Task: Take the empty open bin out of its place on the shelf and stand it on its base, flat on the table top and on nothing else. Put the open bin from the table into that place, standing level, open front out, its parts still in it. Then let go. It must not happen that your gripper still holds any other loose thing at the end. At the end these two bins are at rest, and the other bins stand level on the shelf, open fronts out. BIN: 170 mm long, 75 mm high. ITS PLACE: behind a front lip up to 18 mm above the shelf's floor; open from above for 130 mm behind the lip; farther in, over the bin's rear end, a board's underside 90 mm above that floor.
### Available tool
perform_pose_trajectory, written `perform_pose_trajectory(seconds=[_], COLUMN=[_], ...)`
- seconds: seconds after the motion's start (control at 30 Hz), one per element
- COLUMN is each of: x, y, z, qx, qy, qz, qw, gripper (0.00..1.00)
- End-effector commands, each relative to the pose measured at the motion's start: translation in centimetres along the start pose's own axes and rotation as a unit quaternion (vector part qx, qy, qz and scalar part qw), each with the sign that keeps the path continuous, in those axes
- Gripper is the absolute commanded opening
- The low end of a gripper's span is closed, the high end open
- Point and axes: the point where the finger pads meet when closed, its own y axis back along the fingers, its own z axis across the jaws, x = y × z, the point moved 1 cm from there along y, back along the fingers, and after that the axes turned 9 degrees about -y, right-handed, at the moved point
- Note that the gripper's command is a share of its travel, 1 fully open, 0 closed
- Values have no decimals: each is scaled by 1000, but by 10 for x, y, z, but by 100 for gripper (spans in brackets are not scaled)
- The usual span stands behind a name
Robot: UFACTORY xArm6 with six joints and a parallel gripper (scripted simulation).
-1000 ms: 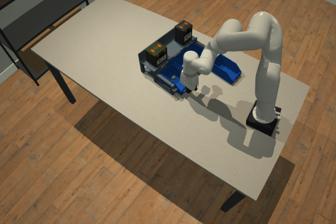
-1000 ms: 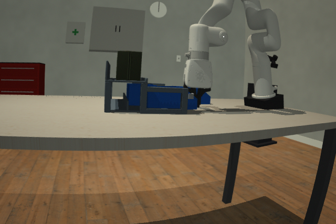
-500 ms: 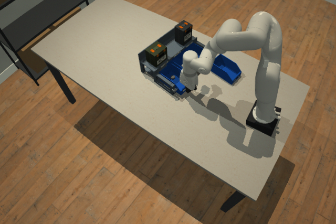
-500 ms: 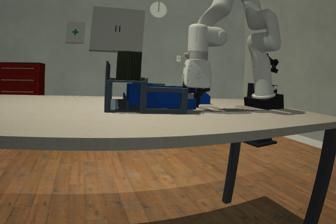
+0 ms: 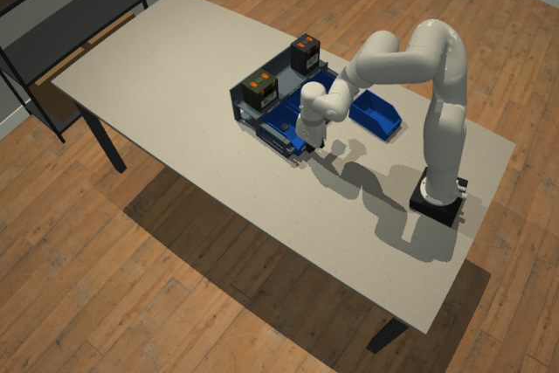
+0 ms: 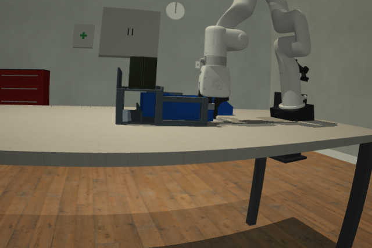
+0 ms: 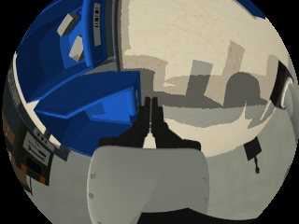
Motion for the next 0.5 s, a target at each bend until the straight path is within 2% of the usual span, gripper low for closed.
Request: perform_pose_trajectory(seconds=[0.0, 0.47], x=[-2, -5], y=[1, 1], z=[-8, -26], qx=[2, 2], qy=[0, 0], qz=[-1, -1], qw=[1000, 1000], gripper=[0, 0])
